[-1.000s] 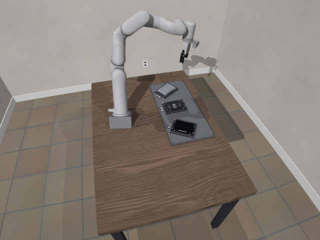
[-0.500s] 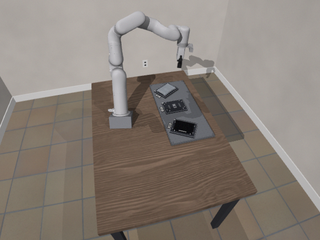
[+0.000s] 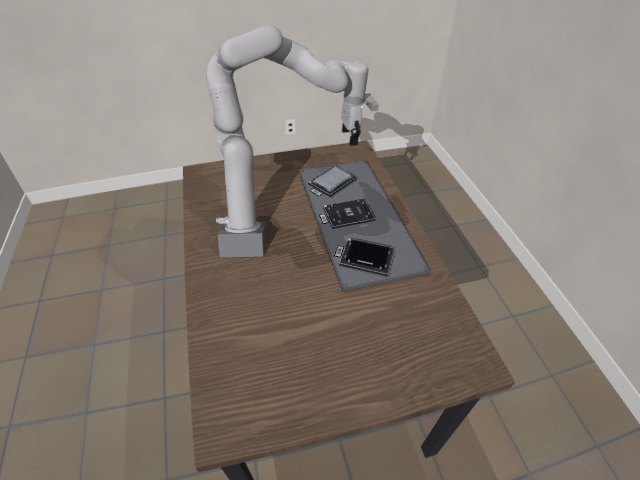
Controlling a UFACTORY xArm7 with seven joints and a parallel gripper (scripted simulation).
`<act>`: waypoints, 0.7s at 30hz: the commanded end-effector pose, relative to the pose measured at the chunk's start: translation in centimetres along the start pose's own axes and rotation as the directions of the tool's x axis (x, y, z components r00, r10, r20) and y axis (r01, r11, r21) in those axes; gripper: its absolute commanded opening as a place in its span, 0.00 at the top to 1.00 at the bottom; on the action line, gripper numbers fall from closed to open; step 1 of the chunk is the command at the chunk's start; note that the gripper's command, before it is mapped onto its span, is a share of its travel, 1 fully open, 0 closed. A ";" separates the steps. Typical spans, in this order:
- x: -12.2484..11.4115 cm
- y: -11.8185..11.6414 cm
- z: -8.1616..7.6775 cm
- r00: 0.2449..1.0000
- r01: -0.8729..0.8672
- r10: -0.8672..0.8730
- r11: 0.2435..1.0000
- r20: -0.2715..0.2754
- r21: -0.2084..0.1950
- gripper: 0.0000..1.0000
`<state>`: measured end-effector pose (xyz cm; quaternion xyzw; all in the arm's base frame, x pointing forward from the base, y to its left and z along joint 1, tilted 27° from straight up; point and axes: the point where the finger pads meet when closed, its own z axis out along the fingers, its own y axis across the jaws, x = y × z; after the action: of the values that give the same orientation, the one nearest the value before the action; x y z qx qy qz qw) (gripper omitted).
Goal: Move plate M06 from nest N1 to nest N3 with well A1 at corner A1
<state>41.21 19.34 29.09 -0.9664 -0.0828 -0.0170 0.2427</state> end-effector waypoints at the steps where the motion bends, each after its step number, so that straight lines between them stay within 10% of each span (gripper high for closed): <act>1: -1.5 0.5 1.2 0.991 0.134 -0.134 0.991 -0.019 -0.003 0.00; 21: -6.1 2.3 4.9 0.879 0.476 -0.477 0.878 -0.018 -0.041 0.00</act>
<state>36.30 18.93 23.92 -0.9317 -0.2803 -0.0741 0.2188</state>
